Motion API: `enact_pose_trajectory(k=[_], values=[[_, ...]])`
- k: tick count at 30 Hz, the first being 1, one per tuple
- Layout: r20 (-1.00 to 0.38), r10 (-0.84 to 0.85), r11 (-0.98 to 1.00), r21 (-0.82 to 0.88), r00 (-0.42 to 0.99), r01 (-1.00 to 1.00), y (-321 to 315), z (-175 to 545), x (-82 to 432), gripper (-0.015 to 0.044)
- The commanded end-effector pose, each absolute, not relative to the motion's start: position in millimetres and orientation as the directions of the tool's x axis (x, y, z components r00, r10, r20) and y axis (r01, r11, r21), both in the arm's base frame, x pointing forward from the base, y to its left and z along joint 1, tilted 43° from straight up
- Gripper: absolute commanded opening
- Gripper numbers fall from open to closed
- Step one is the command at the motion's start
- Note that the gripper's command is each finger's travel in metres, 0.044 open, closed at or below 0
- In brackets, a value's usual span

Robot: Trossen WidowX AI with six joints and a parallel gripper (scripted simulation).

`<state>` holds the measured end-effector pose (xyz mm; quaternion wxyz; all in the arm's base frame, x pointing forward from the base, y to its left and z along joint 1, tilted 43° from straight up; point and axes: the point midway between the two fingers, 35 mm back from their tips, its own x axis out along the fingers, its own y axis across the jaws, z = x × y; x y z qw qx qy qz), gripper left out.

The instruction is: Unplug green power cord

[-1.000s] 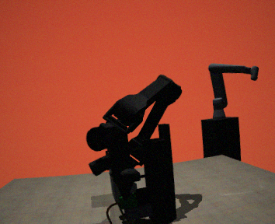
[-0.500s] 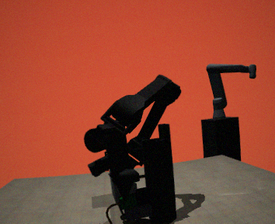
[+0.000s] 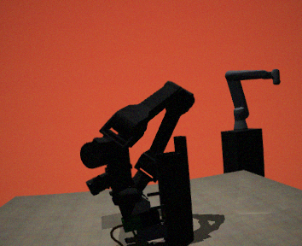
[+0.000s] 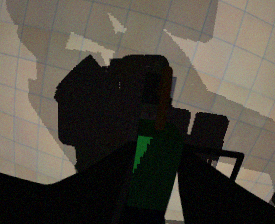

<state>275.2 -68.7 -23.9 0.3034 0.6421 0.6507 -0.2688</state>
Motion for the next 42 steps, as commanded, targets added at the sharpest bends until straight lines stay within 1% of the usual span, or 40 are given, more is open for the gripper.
enact_pose_trajectory(k=[1, 14, 18, 23, 42], values=[[-0.743, 0.669, 0.018, 0.042, 0.019, 0.999, -80, -27, 275, 0.0000], [-0.741, 0.671, 0.015, 0.042, 0.021, 0.999, -73, -26, 275, 0.0341], [-0.743, 0.669, 0.015, 0.042, 0.021, 0.999, -91, -35, 277, 0.0440], [-0.743, 0.669, 0.015, 0.043, 0.022, 0.999, -126, -57, 277, 0.0440], [-0.743, 0.669, 0.015, 0.043, 0.022, 0.999, -126, -57, 277, 0.0440]])
